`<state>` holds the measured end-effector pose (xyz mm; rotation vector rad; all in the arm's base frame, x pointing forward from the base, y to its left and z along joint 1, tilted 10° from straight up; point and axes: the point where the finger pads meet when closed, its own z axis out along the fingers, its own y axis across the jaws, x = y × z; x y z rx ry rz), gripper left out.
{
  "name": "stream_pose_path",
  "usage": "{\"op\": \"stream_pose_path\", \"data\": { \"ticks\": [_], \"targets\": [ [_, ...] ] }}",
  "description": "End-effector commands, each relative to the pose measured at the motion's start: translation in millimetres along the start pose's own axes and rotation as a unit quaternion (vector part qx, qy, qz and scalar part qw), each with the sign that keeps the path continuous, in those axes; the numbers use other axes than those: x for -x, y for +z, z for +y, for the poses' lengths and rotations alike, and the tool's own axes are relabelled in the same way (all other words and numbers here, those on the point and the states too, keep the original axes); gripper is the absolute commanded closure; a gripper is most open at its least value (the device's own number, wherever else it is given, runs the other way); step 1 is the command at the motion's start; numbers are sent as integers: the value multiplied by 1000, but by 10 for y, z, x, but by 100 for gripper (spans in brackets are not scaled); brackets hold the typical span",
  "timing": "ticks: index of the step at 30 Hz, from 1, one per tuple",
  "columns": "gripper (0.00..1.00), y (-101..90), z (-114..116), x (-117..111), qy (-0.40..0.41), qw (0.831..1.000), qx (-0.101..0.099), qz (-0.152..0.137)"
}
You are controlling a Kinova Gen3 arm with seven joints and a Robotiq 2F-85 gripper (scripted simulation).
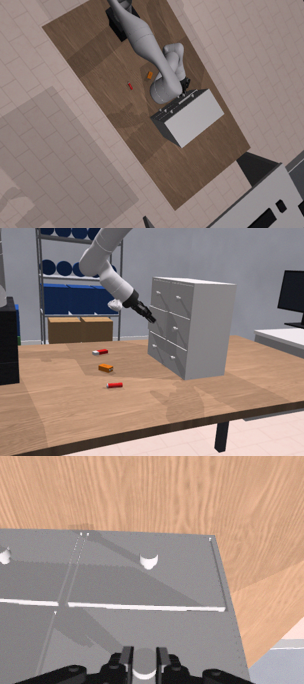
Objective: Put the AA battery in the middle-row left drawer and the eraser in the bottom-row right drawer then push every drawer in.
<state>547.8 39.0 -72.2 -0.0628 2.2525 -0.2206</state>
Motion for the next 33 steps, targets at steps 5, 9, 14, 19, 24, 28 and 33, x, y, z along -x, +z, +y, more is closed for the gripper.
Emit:
{"op": "stream_pose_path", "data": {
  "ticks": [5,9,14,19,24,28,33],
  "targets": [
    [87,-70,11,-68,-1,1000,1,2],
    [87,-92,11,-86,-1,1000,1,2],
    [87,-148,11,-133,-1,1000,1,2],
    [87,-205,10,-181,-1,1000,1,2],
    [87,-238,10,-208,-1,1000,1,2],
    [87,-280,10,-243,-1,1000,1,2],
    [87,-326,10,-282,-1,1000,1,2]
  ]
}}
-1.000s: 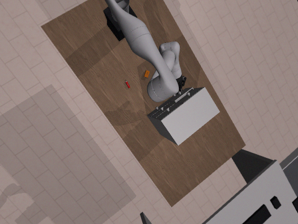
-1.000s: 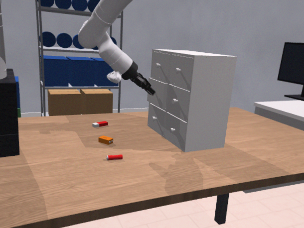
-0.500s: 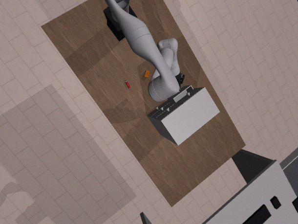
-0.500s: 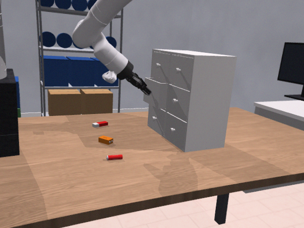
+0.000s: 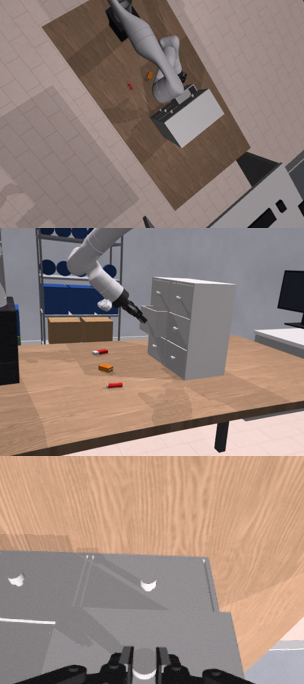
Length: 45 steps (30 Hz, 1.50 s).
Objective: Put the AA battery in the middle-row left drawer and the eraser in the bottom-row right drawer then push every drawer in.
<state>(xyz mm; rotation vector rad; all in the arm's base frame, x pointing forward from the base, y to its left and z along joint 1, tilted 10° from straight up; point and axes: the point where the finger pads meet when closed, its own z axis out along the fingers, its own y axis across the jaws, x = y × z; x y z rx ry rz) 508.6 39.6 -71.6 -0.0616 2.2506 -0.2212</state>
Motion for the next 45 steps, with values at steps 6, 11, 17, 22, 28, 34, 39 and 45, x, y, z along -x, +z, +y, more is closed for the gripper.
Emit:
{"op": "stream_pose_path", "data": {
  "ticks": [6,11,17,22,28,34,39,45],
  "targets": [
    [87,-65,16,-74,-2,1000,2,3],
    [87,-82,16,-88,-2,1000,2,3],
    [87,-106,15,-108,-2,1000,2,3],
    [87,-116,15,-116,-2,1000,2,3],
    [87,-119,15,-118,-2,1000,2,3],
    [87,-119,15,-119,-2,1000,2,3],
    [87,-119,15,-119,-2,1000,2,3],
    [83,-119,15,-119,-2,1000,2,3]
  ]
}}
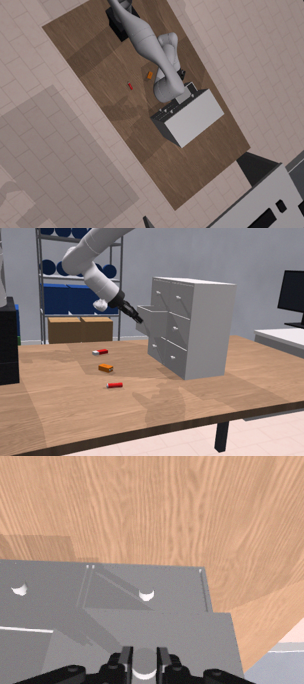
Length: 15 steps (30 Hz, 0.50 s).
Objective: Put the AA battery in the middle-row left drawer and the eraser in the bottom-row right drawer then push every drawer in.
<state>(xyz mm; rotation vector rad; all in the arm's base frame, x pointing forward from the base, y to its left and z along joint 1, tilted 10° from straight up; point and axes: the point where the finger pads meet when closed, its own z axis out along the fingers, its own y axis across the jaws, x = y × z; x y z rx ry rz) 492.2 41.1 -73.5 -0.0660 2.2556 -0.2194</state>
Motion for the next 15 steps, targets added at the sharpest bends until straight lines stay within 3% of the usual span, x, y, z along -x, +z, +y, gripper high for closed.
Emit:
{"op": "stream_pose_path", "data": {
  "ticks": [1,7,15],
  "targets": [
    [79,-2,2,-2,0,1000,0,0],
    [67,-2,2,-2,0,1000,0,0],
    [67,-2,2,-2,0,1000,0,0]
  ]
}}
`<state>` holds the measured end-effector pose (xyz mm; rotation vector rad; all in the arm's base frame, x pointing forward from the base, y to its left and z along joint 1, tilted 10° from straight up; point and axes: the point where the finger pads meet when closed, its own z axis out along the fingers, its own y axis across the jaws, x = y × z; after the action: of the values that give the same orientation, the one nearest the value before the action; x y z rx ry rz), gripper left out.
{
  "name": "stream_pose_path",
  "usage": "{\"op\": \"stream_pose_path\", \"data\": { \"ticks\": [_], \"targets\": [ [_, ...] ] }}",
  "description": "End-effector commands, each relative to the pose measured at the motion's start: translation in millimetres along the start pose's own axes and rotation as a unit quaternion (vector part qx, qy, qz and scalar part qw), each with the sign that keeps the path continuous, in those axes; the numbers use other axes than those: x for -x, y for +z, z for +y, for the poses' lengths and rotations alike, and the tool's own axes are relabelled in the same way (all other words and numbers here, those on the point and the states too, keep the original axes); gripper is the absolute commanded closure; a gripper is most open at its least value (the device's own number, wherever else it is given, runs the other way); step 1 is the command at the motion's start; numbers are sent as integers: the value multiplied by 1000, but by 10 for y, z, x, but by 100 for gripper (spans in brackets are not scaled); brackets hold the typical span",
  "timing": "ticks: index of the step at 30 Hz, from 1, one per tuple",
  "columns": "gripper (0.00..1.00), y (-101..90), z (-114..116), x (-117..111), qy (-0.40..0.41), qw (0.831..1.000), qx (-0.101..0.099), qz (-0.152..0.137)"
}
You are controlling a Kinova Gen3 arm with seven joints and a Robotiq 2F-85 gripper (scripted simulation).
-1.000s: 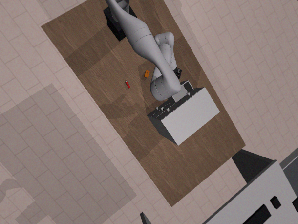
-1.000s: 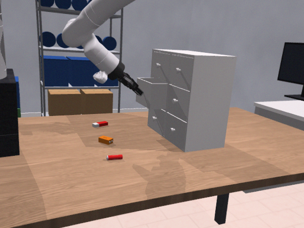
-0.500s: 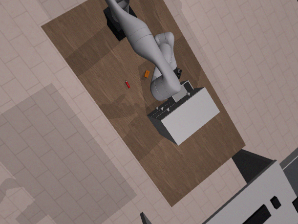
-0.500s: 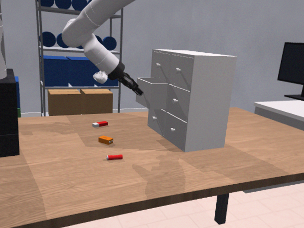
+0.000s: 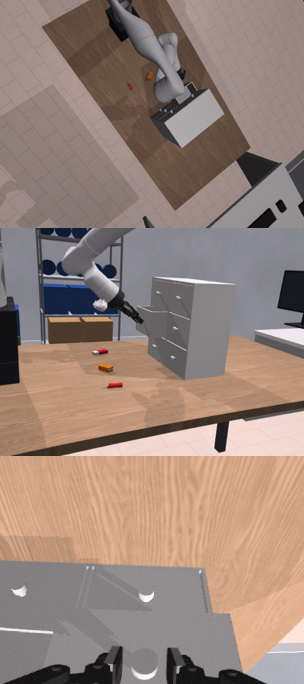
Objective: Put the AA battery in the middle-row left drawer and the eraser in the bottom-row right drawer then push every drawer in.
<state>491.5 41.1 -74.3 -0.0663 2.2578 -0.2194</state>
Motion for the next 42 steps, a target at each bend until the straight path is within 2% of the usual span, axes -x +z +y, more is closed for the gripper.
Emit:
{"op": "stream_pose_path", "data": {
  "ticks": [1,6,14,33,42],
  "targets": [
    [67,-4,2,7,0,1000,0,-1],
    [67,-78,2,-55,0,1000,0,-1],
    [67,-316,2,-256,0,1000,0,-1],
    [67,-475,1,-343,0,1000,0,-1],
    [67,-778,1,-444,0,1000,0,-1]
  ]
}}
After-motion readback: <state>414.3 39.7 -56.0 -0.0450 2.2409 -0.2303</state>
